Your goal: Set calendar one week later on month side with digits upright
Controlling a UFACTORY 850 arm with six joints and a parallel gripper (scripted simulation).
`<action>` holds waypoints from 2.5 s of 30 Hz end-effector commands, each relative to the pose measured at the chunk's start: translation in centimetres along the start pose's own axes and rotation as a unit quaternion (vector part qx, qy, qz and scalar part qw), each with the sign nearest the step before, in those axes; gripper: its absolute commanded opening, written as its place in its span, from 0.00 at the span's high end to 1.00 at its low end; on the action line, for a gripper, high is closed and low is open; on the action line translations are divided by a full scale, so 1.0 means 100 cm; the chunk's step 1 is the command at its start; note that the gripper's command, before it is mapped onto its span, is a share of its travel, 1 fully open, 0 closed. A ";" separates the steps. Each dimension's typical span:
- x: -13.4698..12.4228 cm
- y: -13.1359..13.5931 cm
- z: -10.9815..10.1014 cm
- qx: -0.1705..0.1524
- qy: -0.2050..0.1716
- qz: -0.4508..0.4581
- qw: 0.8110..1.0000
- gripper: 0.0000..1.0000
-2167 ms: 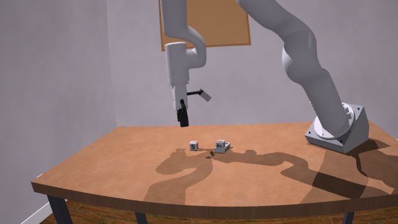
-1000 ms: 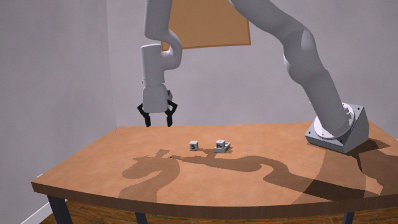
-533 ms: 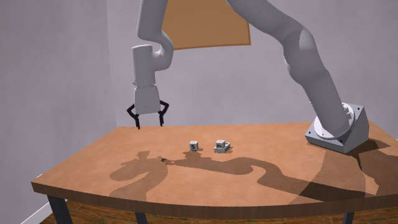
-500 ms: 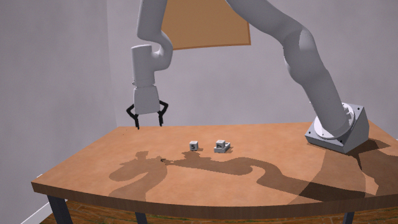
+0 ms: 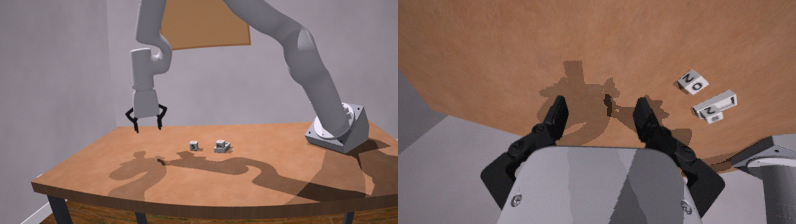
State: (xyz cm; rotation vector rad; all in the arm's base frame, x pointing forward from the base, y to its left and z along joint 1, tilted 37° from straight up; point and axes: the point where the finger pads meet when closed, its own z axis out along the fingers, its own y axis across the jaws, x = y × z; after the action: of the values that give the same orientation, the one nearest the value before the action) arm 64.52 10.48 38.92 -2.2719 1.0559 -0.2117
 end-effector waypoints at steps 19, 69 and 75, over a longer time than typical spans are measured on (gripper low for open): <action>0.001 -0.001 0.048 0.001 0.000 0.000 1.000 0.00; 0.001 -0.001 0.074 0.001 0.000 0.000 1.000 0.00; 0.001 -0.001 0.074 0.001 0.000 0.000 1.000 0.00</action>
State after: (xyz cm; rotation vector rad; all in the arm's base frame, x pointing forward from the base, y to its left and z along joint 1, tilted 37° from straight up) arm 67.41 13.89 32.98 -2.2719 1.0552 -0.2117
